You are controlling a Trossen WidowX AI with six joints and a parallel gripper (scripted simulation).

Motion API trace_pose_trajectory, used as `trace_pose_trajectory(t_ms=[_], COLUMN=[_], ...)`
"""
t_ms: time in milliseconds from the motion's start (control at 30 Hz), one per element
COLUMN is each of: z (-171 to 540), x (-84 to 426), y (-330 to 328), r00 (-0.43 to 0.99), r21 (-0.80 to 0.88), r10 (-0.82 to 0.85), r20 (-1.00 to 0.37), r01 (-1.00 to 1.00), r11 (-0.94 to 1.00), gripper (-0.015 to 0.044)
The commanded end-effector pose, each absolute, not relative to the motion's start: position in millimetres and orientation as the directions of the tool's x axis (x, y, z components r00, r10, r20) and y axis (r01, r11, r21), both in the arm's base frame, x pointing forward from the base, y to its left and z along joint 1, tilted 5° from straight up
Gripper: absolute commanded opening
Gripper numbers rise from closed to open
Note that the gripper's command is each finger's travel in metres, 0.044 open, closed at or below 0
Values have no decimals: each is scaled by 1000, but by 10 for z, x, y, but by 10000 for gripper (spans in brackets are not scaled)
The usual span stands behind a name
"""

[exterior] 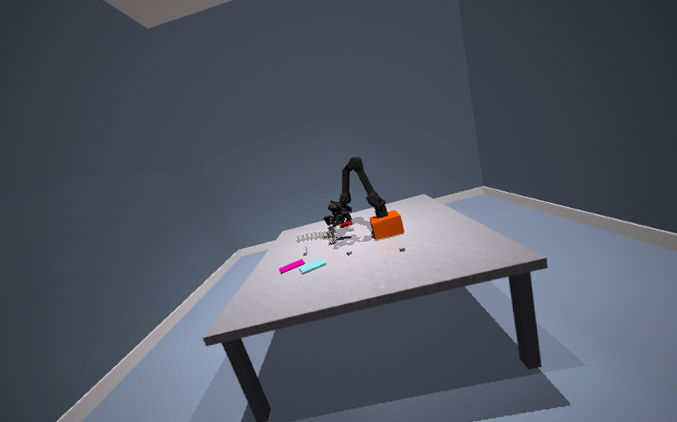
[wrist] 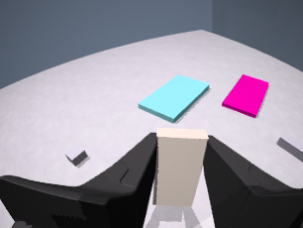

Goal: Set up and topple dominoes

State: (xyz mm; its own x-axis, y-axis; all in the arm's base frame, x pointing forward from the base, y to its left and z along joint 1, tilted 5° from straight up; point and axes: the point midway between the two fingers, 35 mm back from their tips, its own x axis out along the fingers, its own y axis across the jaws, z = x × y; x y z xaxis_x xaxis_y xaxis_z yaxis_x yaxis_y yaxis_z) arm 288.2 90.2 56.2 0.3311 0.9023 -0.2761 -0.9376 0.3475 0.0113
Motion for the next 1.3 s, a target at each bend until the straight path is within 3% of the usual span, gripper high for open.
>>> trace_pose_trajectory(t_ms=[0, 300, 1267], z=[604, 742, 500], x=[2787, 2600, 2674], y=[845, 756, 728], r00=[339, 328, 328], r21=[-26, -88, -87], r10=[920, 944, 944], r20=[-195, -41, -40], r01=[-940, -942, -942], r11=[341, 323, 323], gripper=[107, 107, 107])
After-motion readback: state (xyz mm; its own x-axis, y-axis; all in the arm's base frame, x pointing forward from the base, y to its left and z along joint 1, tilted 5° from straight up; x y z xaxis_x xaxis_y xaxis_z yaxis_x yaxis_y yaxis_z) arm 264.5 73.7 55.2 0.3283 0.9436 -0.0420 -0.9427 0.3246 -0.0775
